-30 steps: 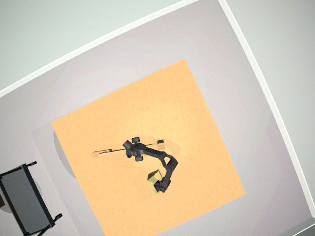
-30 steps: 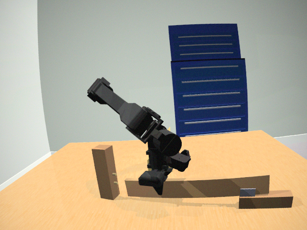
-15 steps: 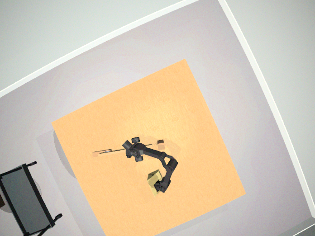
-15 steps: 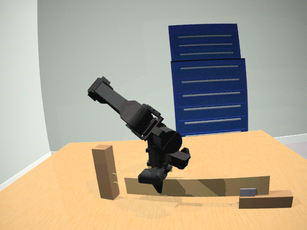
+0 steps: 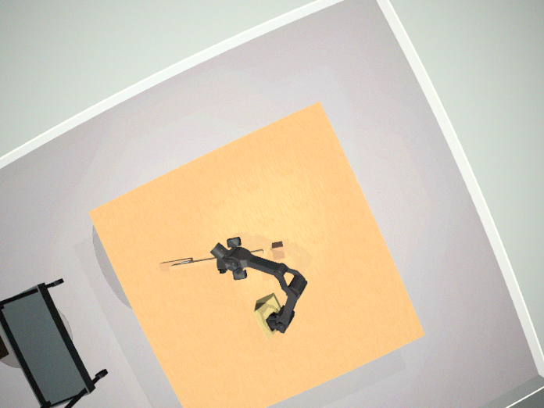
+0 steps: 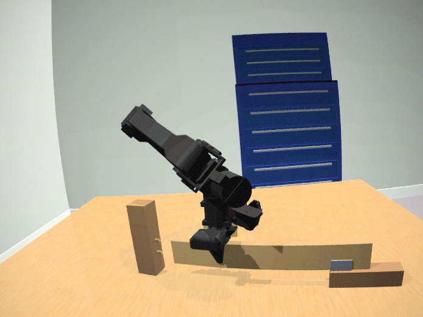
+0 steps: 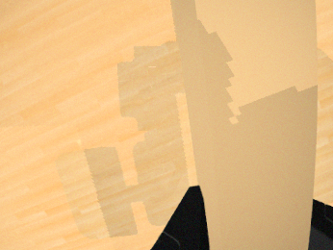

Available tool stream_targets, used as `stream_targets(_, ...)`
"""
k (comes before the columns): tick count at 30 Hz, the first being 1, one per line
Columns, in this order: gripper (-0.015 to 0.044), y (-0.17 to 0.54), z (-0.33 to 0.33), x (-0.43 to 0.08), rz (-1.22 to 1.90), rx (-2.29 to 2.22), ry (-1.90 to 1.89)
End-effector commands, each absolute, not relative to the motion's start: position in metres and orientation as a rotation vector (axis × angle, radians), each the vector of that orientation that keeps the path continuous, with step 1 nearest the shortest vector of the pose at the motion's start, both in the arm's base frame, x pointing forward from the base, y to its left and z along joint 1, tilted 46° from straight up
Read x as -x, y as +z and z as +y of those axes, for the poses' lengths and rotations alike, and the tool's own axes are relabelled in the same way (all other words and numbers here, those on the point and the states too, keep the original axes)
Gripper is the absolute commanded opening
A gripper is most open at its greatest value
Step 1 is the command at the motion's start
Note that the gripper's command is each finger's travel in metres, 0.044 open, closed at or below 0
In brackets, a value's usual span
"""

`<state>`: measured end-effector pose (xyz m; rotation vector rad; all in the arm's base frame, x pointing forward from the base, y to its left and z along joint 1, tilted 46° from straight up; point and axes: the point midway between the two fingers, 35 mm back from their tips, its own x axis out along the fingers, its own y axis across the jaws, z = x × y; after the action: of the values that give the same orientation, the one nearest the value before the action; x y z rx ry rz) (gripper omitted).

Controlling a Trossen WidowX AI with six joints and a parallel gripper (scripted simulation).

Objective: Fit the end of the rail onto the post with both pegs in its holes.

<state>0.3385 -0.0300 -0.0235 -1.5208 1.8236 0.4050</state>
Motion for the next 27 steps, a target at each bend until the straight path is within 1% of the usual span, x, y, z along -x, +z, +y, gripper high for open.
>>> stream_targets(1,0.0000,-0.0188,-0.0235,-0.3414,1.805,1.517,0.410)
stream_targets(27,0.0000,-0.0201,-0.0246,-0.3406,1.805,1.517,0.409)
